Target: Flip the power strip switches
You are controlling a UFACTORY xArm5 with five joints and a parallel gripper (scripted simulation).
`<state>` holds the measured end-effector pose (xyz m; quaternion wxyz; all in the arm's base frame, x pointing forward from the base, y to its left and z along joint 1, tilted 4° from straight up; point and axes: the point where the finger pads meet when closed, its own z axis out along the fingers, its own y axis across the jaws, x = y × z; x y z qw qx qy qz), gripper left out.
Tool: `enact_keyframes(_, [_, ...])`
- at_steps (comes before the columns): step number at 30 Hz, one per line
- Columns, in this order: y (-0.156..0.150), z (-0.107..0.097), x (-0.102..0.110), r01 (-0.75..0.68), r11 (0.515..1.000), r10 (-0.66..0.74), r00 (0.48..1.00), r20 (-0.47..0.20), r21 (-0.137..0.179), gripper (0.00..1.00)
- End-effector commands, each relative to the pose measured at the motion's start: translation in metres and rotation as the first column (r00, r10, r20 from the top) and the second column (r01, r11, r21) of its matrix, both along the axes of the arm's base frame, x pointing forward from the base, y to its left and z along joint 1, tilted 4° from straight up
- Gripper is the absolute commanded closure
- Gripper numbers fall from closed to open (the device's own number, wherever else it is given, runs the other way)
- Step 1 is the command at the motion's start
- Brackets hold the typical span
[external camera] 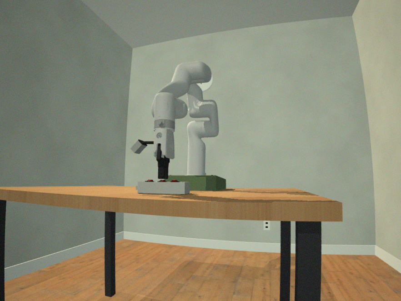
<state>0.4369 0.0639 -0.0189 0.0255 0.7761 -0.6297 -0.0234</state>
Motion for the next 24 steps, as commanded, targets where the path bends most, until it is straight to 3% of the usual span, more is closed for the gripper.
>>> enact_keyframes(1, [0.0002, 0.0012, 0.0015, 0.0, 1.0, 0.0, 1.0, 0.004, 0.001, 1.0])
enact_keyframes(24, [-0.0001, -0.0027, 0.0012, 0.0, 1.0, 0.0, 1.0, 0.004, 0.001, 1.0])
